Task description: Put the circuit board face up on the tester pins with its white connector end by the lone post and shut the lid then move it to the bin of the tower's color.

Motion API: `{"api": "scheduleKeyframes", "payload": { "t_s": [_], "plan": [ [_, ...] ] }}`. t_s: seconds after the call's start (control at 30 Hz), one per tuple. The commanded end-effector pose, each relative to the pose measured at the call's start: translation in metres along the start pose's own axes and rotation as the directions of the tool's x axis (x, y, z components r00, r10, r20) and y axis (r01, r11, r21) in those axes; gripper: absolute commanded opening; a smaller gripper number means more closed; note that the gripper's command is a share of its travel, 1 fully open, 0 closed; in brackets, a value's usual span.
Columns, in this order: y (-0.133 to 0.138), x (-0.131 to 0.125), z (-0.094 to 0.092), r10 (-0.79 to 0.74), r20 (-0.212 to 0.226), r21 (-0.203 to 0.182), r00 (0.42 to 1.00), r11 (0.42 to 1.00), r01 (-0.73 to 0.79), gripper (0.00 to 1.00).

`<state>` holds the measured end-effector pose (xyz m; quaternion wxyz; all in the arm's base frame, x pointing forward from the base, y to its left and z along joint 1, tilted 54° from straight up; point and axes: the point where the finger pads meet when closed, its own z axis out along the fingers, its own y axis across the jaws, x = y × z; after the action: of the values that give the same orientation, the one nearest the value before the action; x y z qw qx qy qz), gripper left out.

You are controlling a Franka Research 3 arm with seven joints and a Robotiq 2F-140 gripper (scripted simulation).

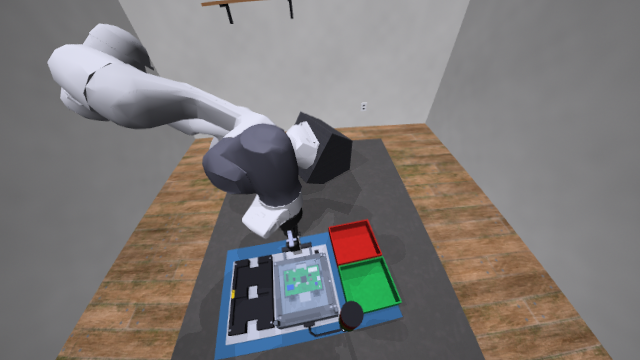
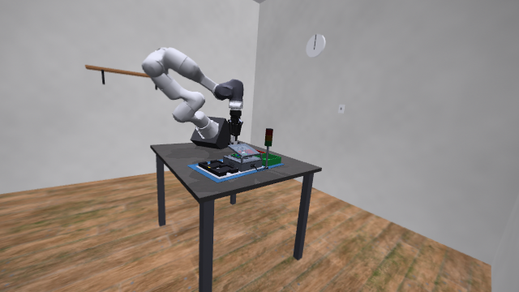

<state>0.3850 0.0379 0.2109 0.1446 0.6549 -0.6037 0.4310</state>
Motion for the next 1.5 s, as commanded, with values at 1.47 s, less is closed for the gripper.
{"api": "scheduleKeyframes", "payload": {
  "t_s": [1.47],
  "plan": [
    [0.005,0.001,0.043,0.009,0.0,-0.002,1.0,1.0,-0.009,0.0]
  ]
}}
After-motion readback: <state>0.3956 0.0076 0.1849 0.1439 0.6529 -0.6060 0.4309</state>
